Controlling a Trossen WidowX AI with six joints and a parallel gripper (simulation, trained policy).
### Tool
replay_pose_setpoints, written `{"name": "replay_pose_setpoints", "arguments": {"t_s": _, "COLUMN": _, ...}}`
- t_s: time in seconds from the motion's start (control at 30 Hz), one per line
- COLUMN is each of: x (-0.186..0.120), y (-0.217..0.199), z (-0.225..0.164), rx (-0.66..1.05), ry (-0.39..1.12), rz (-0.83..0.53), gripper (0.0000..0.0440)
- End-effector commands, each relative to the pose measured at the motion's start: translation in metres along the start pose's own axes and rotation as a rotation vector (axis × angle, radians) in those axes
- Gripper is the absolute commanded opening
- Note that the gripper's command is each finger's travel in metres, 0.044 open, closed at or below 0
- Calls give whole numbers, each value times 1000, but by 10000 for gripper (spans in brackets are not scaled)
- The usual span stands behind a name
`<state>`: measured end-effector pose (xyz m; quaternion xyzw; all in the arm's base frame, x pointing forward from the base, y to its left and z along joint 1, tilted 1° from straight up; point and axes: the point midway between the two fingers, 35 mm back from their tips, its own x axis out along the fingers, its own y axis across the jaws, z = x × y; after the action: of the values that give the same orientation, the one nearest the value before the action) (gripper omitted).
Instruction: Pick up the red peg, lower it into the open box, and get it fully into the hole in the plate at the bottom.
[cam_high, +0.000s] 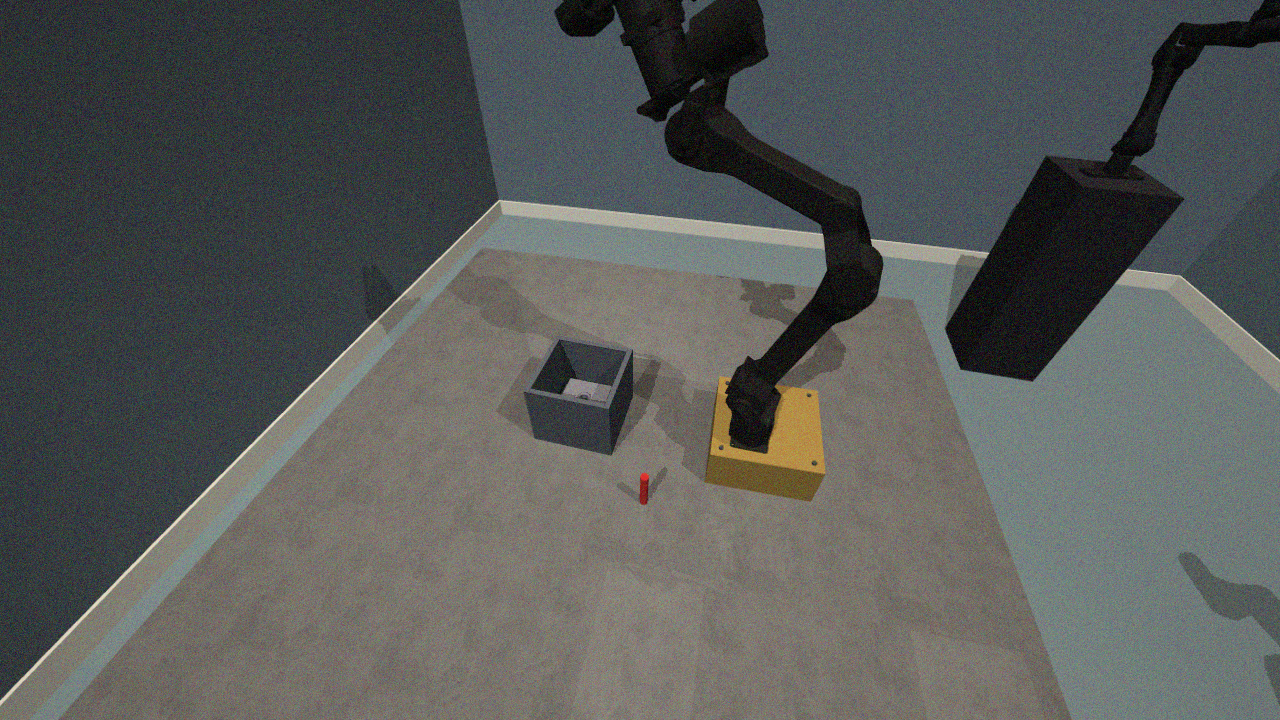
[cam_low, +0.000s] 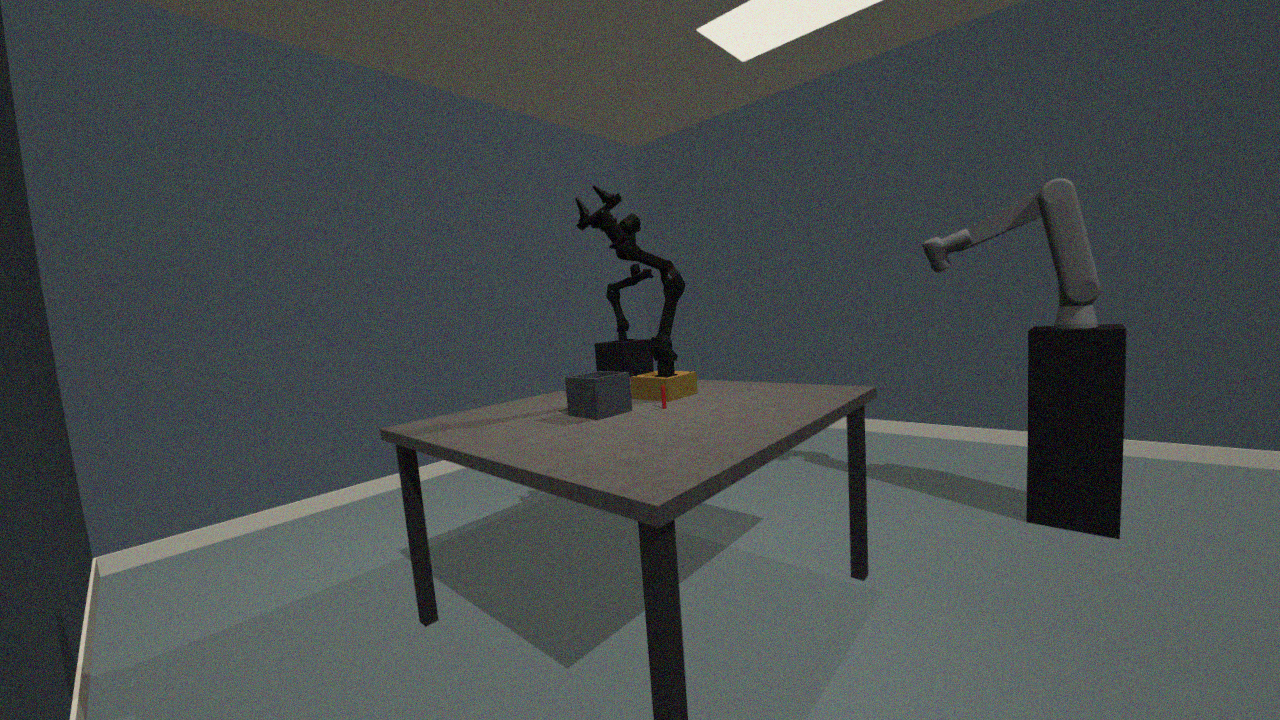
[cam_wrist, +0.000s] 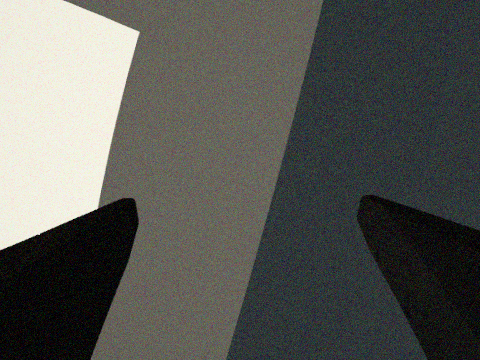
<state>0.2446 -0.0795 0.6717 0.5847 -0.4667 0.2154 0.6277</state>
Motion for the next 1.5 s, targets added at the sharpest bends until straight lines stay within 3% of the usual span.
{"name": "replay_pose_setpoints", "arguments": {"t_s": 0.0, "x": 0, "y": -4, "z": 1, "rx": -9, "ry": -6, "rz": -17, "gripper": 423}}
{"name": "replay_pose_setpoints", "arguments": {"t_s": 0.03, "x": 0, "y": -8, "z": 2, "rx": -14, "ry": -9, "rz": -37, "gripper": 440}}
{"name": "replay_pose_setpoints", "arguments": {"t_s": 0.4, "x": -9, "y": -58, "z": 0, "rx": -17, "ry": -24, "rz": -277, "gripper": 440}}
{"name": "replay_pose_setpoints", "arguments": {"t_s": 0.7, "x": -33, "y": -103, "z": -20, "rx": 74, "ry": 0, "rz": -483, "gripper": 440}}
{"name": "replay_pose_setpoints", "arguments": {"t_s": 1.07, "x": -82, "y": -151, "z": -58, "rx": 224, "ry": 51, "rz": -753, "gripper": 440}}
{"name": "replay_pose_setpoints", "arguments": {"t_s": 1.47, "x": -156, "y": -192, "z": -96, "rx": 328, "ry": 114, "rz": -1074, "gripper": 440}}
